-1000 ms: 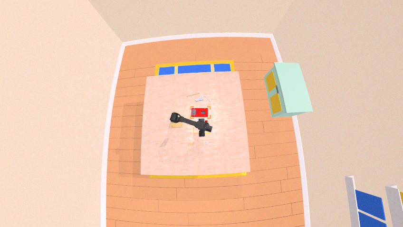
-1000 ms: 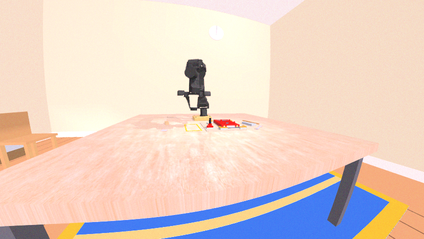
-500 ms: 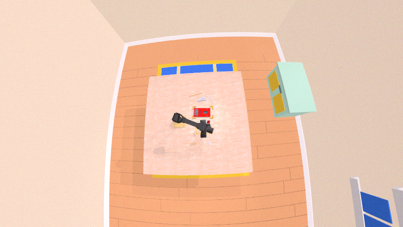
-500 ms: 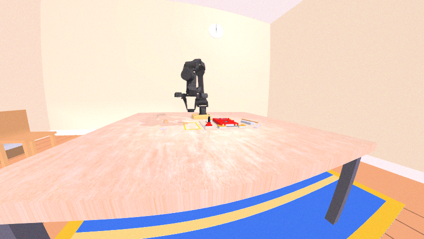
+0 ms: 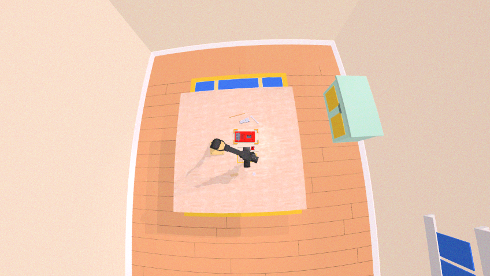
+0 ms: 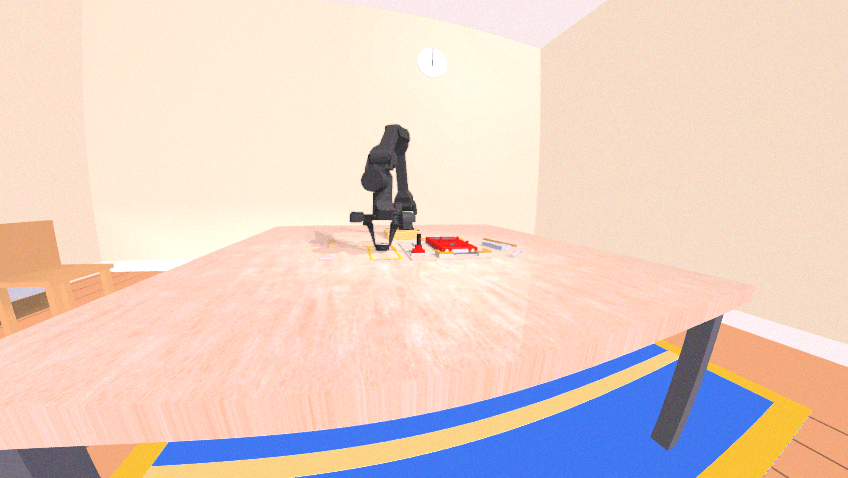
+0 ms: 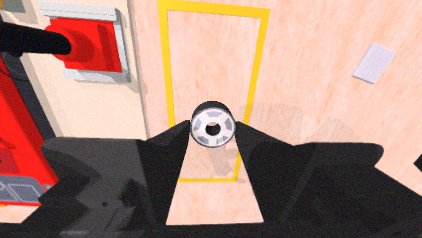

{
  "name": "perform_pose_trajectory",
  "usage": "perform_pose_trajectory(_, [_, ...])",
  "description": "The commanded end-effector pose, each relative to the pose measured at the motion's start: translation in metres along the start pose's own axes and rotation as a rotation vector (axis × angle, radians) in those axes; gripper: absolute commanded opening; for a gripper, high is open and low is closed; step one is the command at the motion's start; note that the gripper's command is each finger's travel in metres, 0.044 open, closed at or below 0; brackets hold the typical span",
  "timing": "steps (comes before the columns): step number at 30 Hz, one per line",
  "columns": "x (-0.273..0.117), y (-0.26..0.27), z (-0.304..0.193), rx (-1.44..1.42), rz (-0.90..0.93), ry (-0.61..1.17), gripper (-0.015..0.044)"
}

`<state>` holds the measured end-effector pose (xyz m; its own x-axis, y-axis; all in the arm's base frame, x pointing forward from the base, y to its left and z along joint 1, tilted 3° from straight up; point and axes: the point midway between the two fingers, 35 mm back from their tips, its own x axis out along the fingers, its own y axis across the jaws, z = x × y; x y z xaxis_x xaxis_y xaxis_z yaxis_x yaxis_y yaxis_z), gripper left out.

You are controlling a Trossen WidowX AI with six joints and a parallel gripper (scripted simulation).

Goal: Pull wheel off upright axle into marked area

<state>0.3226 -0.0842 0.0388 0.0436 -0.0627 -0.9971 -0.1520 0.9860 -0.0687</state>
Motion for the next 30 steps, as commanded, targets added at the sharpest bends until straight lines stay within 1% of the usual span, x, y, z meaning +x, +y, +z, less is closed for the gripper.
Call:
perform_pose_trajectory(1, [0.011,0.002,-0.002,-0.004,0.006,0.0,0.0])
perform_pose_trajectory(3, [0.011,0.002,-0.002,-0.004,0.006,0.0,0.0])
perform_pose_trajectory(14, [0.005,0.001,-0.002,-0.001,0.002,0.005,0.0289])
perform_pose_trajectory(15, [0.0,0.001,-0.001,-0.001,0.003,0.005,0.03])
perform_pose_trajectory(20, [-0.046,0.0,-0.001,-0.004,0.005,0.001,0.03])
perform_pose_trajectory(24, [-0.053,0.001,-0.002,-0.004,0.006,0.0,0.03])
perform_pose_trajectory(25, [-0.046,0.0,-0.002,-0.005,-0.001,-0.004,0.0326])
perform_pose_trajectory(26, [-0.05,0.002,-0.006,-0.005,-0.001,-0.003,0.0352])
perform_pose_trajectory(29, [-0.069,0.013,-0.031,-0.005,0.003,0.0,0.0431])
perform_pose_trajectory(30, [-0.076,0.017,-0.04,-0.005,0.004,0.001,0.044])
